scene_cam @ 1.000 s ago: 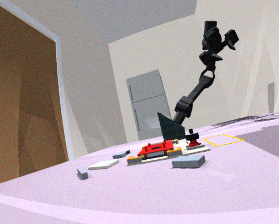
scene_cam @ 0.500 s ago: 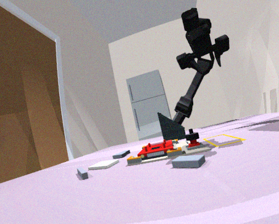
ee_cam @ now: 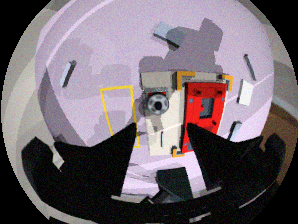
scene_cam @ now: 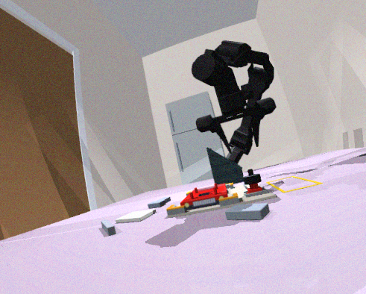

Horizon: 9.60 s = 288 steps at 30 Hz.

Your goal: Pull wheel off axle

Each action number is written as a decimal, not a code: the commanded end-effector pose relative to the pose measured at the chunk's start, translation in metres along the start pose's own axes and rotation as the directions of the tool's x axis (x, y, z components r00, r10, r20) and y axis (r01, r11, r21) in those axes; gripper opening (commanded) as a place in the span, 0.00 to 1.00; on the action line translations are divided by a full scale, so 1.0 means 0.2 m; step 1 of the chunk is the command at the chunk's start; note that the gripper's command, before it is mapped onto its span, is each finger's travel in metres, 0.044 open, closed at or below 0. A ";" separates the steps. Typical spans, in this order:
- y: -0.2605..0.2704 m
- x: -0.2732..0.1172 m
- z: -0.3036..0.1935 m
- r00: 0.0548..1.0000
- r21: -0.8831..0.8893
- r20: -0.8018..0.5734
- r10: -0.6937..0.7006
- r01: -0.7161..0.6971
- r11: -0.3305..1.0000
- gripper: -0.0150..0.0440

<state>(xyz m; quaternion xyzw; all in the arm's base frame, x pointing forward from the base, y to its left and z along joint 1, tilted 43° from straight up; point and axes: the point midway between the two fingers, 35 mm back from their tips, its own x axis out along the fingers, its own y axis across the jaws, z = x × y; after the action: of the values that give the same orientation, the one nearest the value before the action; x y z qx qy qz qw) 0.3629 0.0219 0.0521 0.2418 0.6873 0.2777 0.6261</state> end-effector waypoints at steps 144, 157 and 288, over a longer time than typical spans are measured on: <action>0.01 0.18 0.02 1.000 -0.034 0.002 -0.006 0.006 0.999 0.25; 0.02 0.02 0.00 1.000 -0.033 0.002 -0.007 0.007 0.999 0.25; 0.27 -0.02 -0.71 1.000 -0.027 -0.006 -0.005 0.005 1.000 1.00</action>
<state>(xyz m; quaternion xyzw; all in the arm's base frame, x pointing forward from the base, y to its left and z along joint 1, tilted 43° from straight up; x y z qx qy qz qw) 0.2222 0.0483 0.1011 0.2327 0.6851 0.2866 0.6280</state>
